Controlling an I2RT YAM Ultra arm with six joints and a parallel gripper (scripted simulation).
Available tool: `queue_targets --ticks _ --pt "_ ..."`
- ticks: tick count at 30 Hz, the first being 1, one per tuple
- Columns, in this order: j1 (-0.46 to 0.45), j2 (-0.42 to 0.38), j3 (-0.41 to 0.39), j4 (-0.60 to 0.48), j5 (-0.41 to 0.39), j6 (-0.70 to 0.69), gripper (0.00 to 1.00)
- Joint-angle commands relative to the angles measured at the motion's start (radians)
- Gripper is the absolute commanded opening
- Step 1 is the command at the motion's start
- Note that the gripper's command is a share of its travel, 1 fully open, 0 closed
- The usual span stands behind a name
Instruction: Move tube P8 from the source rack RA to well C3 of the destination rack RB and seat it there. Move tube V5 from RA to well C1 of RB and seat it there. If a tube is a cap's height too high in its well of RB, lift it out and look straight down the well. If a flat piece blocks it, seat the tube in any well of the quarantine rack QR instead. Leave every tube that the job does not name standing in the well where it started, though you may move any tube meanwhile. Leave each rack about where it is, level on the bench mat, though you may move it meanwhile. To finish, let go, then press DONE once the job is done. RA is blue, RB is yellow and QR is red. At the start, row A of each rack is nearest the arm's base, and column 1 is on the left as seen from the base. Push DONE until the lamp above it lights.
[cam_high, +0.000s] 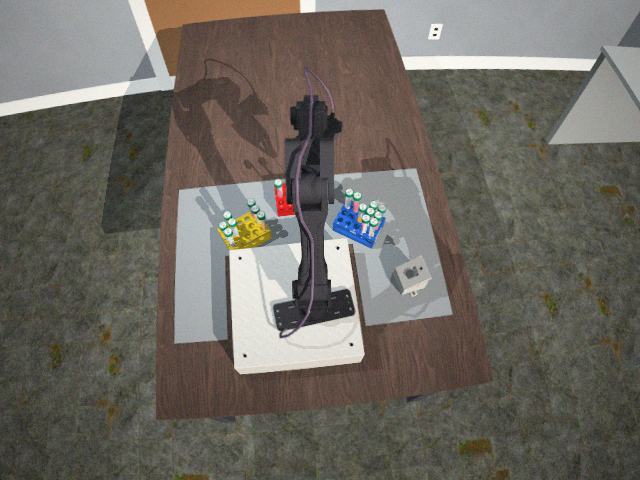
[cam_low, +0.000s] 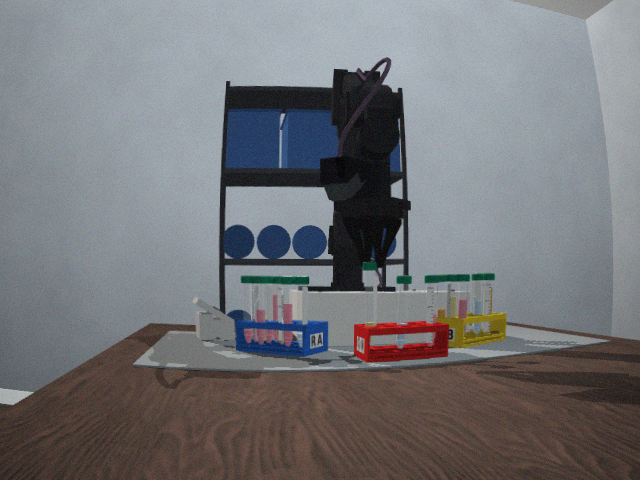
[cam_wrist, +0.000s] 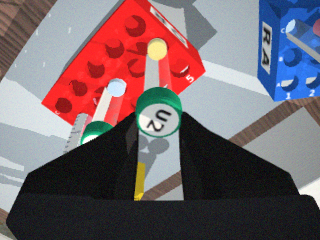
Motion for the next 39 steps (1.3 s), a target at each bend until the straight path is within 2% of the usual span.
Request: queue_targets --ticks 1,39 --pt "0.013 0.009 -0.011 0.022 -0.001 0.006 0.0" --pt "0.014 0.016 -0.048 0.079 -0.005 0.007 0.0"
